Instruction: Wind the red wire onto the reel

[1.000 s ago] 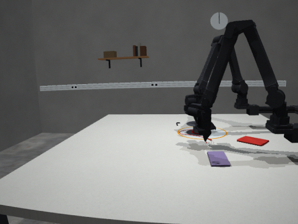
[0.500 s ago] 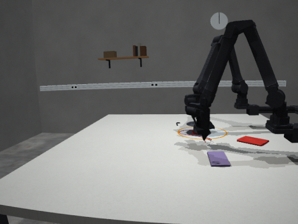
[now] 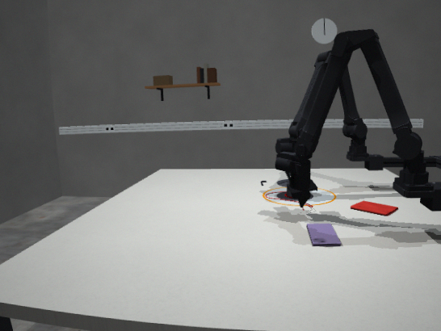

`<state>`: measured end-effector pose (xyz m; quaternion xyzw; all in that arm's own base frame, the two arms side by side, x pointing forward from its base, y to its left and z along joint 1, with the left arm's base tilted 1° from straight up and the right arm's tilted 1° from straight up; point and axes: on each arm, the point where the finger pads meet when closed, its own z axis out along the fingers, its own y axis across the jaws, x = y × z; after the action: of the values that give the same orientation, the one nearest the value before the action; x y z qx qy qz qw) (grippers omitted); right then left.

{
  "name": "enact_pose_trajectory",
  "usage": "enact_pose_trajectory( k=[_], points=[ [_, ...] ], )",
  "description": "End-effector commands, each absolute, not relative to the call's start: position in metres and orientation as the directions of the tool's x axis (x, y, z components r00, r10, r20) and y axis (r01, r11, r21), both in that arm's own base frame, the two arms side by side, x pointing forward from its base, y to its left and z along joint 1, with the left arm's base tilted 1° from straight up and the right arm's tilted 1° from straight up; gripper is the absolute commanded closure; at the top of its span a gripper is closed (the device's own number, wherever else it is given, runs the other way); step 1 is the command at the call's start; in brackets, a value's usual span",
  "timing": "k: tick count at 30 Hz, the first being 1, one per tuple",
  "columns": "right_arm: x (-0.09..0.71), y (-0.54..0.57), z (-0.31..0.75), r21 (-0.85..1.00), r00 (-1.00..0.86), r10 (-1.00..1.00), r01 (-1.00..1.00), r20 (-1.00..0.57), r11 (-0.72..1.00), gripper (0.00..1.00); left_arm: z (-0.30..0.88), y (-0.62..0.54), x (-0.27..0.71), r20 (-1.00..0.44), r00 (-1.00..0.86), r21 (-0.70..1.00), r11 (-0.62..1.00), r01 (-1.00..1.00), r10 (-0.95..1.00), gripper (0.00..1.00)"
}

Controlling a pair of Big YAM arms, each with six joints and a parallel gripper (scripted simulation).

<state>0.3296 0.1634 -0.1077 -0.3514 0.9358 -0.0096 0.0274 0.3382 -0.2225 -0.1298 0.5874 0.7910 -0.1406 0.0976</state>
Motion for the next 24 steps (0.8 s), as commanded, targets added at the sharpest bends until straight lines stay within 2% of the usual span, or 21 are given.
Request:
enact_pose_trajectory(
  k=[1, 13, 16, 19, 24],
  points=[
    [0.2982, 0.1407, -0.1217, -0.024, -0.745, -0.667, -0.667, 0.005, 0.745, 0.48, -0.1181, -0.2287, 0.3571, -0.35, -0.28, -0.077, 0.27, 0.96, 0.894, 1.0],
    [0.2901, 0.1348, -0.1268, -0.024, -0.783, -0.622, -0.622, 0.004, 0.782, 0.48, -0.1186, -0.2303, 0.3565, -0.309, -0.203, -0.064, 0.193, 0.979, 0.929, 1.0],
    [0.2901, 0.1348, -0.1268, -0.025, -0.865, -0.502, -0.502, 0.0, 0.865, 0.48, -0.1194, -0.2316, 0.3549, -0.308, -0.203, -0.064, 0.192, 0.979, 0.929, 1.0],
    [0.2901, 0.1348, -0.1268, -0.024, -0.961, -0.276, -0.276, -0.006, 0.961, 0.48, -0.1204, -0.2325, 0.3527, -0.305, -0.2, -0.064, 0.19, 0.98, 0.931, 1.0],
    [0.2901, 0.1348, -0.1268, -0.009, -0.998, -0.041, -0.041, -0.056, 0.999, 0.48, -0.122, -0.2327, 0.3501, -0.3, -0.198, -0.064, 0.187, 0.98, 0.933, 1.0]
  ],
)
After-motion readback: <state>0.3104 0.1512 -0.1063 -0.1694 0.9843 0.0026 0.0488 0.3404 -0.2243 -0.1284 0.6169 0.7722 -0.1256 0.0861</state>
